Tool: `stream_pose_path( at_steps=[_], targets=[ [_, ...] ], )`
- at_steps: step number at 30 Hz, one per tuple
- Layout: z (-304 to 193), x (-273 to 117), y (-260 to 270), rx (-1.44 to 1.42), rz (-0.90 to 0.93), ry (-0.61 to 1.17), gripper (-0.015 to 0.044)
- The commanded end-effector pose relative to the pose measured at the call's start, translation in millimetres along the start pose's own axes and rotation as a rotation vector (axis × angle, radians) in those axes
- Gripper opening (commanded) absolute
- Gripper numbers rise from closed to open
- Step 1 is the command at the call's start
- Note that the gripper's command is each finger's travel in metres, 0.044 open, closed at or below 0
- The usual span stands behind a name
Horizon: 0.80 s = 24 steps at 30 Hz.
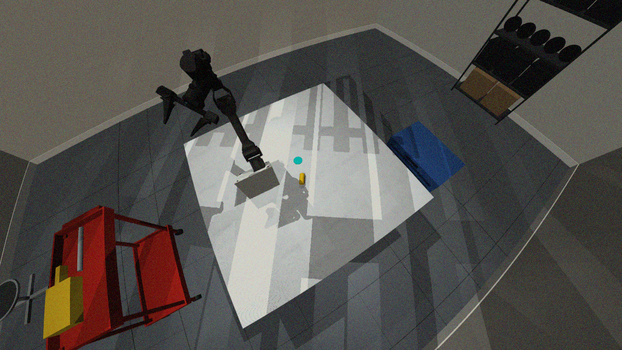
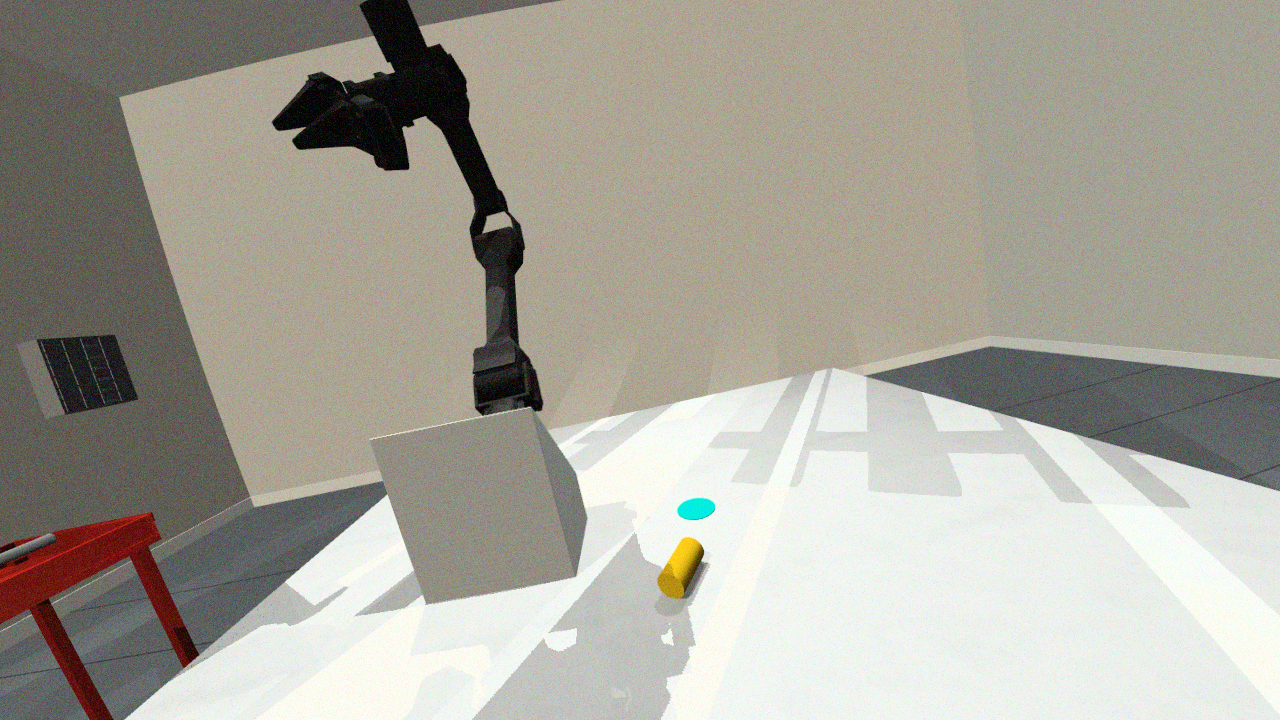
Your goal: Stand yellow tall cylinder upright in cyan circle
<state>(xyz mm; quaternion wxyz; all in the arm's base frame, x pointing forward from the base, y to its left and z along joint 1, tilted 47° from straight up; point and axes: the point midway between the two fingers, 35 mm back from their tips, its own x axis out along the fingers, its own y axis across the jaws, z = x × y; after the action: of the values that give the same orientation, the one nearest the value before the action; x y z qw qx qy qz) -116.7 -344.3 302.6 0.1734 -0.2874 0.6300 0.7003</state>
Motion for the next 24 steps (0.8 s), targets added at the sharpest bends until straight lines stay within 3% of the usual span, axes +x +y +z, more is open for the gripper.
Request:
stream_pose_path(
  at_steps=[1, 4, 14, 24],
  targets=[
    [-1, 0, -2, -0.015, -0.004, 0.002, 0.0374],
    [-14, -1, -28, -0.232, -0.058, 0.036, 0.0309],
    [-50, -12, -145, -1.165, -0.227, 0.258, 0.0309],
    [-48, -33, -263, -2.068, -0.282, 0.605, 0.0309]
  ],
)
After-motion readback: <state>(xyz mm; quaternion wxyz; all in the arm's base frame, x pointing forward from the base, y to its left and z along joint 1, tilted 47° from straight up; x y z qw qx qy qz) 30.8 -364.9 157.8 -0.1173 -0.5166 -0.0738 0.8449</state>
